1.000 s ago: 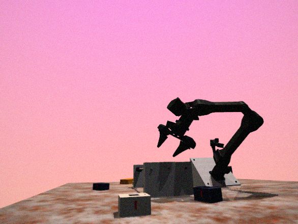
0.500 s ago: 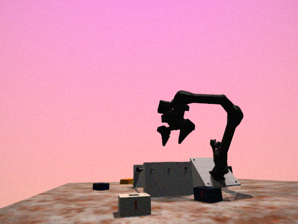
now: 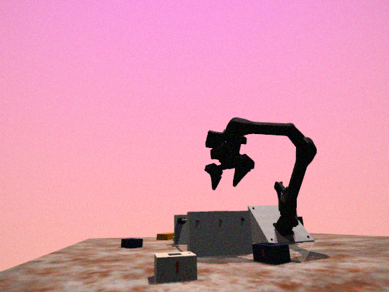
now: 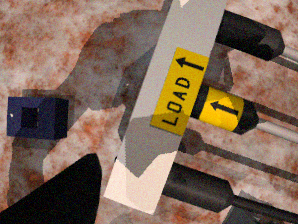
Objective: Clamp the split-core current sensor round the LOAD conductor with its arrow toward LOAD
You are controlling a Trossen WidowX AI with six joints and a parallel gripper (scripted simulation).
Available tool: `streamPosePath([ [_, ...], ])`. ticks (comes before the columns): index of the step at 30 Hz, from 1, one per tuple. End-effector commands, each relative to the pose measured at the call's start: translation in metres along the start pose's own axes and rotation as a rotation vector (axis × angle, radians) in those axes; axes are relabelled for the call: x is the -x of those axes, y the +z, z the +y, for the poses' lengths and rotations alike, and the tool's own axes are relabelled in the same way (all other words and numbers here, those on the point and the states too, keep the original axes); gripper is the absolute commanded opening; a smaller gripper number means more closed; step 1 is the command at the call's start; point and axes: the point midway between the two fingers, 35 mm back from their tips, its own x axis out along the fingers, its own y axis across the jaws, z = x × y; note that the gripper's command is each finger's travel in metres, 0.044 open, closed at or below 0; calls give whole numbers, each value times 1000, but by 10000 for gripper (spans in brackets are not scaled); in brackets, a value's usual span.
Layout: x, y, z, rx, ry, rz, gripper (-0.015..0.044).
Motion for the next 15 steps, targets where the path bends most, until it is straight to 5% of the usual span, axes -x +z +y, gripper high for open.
streamPosePath([
  [1,-1,-6,-8,-32,-9,18,440],
  [11,-15,-138,-90,-563,-120,360,440],
  [15,-15,-148,-92,-596,-124,384,440],
])
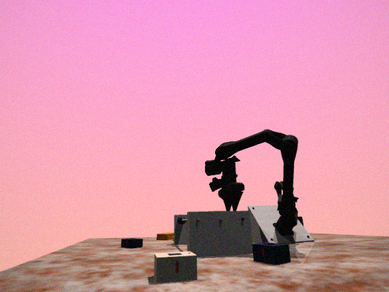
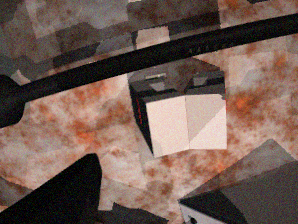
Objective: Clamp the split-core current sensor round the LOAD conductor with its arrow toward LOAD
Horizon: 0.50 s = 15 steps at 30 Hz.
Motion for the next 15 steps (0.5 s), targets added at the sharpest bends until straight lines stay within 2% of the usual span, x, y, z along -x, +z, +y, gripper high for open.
streamPosePath([
  [1,-4,-5,-5,-24,-11,23,440],
  [15,-24,-4,-6,-24,-12,22,440],
])
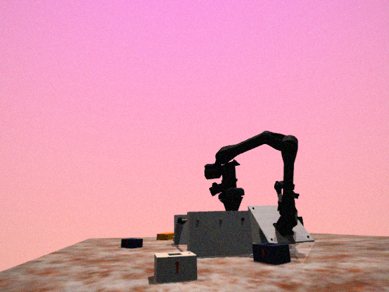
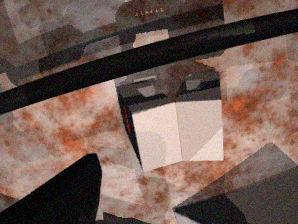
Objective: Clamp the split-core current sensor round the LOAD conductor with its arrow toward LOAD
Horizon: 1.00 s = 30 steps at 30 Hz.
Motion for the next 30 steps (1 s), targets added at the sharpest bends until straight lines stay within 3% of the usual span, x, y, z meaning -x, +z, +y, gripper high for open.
streamPosePath([
  [1,-8,-2,0,-7,7,3,440],
  [26,-46,-3,2,-6,9,4,440],
  [30,-42,-1,1,1,3,1,335],
])
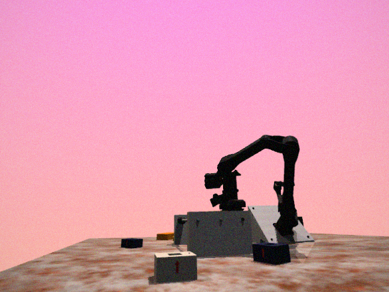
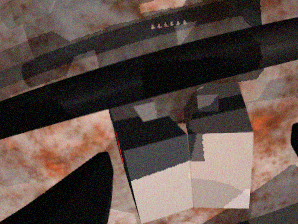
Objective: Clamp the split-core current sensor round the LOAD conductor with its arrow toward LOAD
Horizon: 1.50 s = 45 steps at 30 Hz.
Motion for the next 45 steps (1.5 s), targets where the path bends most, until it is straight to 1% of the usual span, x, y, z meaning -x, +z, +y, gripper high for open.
streamPosePath([
  [1,0,0,0,1,0,1,328],
  [16,0,0,0,1,0,1,228],
  [20,8,1,0,0,-1,1,123],
  [24,26,2,-1,-2,-1,1,18],
  [25,31,2,-1,-3,-1,1,0],
  [33,68,-1,0,-7,3,4,0],
  [37,71,-2,0,10,4,1,0],
  [45,78,-1,0,242,6,-36,0],
])
